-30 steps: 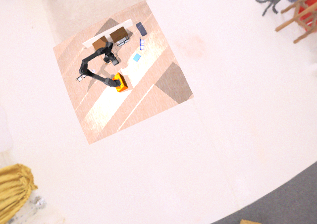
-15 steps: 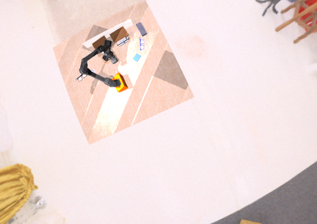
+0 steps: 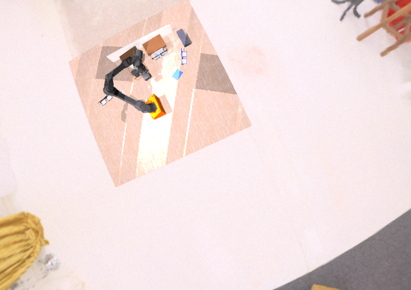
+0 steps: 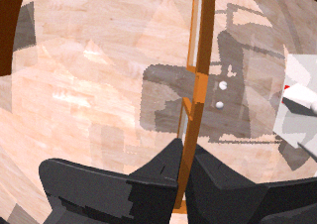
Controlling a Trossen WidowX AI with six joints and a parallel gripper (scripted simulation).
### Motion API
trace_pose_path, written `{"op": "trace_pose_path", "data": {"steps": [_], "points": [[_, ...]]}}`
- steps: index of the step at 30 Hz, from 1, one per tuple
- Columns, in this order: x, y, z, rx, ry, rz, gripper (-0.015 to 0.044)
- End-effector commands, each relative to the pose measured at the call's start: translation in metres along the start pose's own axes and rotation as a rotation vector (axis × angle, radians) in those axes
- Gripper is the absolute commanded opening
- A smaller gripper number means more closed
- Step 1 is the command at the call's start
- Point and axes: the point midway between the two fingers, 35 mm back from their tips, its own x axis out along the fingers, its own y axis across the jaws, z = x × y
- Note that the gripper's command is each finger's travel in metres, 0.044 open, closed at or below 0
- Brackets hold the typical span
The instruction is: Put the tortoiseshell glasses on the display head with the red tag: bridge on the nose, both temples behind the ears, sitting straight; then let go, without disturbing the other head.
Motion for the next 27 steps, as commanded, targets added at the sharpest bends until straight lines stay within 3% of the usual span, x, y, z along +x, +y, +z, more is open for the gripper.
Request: {"op": "trace_pose_path", "data": {"steps": [1, 27], "points": [[0.001, -0.006, 0.000, 0.003, -0.006, -0.003, 0.0000], [0.001, -0.045, 0.001, 0.001, -0.006, -0.005, 0.0000]]}}
